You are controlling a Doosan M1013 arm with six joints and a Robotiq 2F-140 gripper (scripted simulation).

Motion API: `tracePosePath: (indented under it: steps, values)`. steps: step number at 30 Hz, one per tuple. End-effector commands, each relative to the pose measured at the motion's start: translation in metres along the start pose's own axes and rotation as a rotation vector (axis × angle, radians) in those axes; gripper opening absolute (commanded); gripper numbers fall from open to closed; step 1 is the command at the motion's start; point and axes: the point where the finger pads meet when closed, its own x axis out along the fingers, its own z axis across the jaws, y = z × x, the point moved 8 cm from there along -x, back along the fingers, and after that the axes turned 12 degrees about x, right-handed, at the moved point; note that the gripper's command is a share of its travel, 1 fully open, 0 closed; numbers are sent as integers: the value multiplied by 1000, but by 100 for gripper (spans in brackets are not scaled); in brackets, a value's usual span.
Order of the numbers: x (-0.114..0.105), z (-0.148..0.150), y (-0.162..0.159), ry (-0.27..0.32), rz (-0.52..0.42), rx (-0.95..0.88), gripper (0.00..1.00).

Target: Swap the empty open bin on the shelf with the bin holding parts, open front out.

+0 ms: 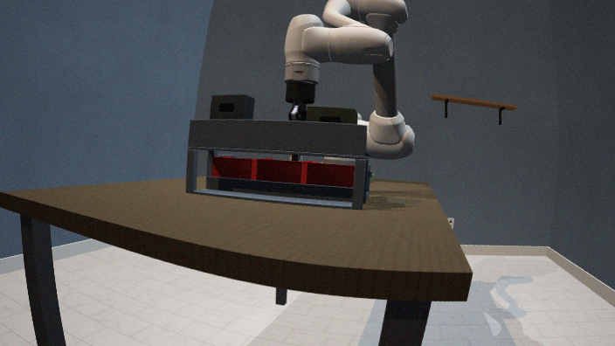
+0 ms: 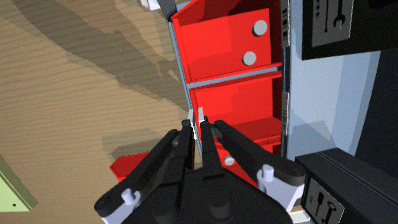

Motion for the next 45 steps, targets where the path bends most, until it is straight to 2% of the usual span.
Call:
tracePosePath:
  steps: [1, 12, 45]
  values:
    - [-3, 0, 0, 0, 0, 0, 10]
    - [-11, 0, 0, 0, 0, 0, 10]
    - [-12, -4, -1, 0, 0, 0, 10]
